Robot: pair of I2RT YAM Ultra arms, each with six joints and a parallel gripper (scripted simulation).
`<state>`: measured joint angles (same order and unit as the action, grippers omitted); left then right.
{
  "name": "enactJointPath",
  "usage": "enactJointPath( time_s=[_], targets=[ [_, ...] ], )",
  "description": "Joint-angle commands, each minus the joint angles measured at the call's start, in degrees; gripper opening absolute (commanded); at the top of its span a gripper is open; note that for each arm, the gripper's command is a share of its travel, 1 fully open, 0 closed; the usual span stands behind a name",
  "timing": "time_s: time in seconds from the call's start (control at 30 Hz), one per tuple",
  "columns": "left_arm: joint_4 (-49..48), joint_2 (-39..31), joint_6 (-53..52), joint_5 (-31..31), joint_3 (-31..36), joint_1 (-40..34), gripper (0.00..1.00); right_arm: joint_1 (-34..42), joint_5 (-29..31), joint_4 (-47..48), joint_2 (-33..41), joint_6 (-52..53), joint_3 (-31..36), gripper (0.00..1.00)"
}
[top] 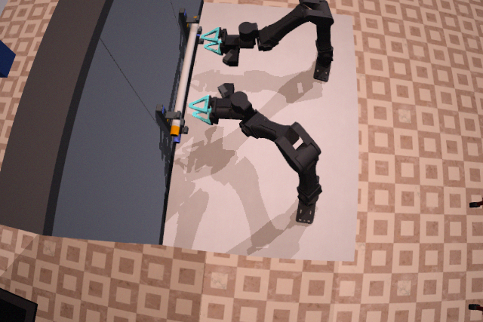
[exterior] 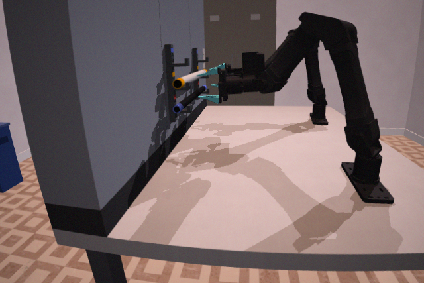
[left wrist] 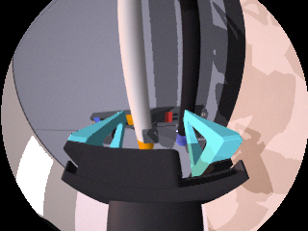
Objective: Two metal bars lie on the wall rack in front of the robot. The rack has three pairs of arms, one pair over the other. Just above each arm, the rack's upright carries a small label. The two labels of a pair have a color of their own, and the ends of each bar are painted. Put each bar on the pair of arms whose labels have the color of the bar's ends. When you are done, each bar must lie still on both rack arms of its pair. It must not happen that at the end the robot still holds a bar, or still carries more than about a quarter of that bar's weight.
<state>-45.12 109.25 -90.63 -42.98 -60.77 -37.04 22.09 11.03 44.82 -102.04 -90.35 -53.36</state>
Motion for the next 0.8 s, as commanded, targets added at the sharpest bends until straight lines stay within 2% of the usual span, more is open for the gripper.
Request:
enactJointPath(
  time_s=[0.0,0.3,0.77],
  targets=[
    [-2.18,-2.49,0.43,-0.99,0.74,-1.04,0.75,0.59,0.62,1.57,2.74,0.22,1.18,0.74],
    [-2.75,-4.03,0.41,-2.22,2.84,-2.28,0.75,0.99,1.02,1.93,5.0,0.22,3.81,0.74],
    [-6.43,-2.38,0.46,-1.91,4.92,-1.97,0.74,1.48,1.51,5.78,2.74,0.22,5.47,0.73]
  ],
)
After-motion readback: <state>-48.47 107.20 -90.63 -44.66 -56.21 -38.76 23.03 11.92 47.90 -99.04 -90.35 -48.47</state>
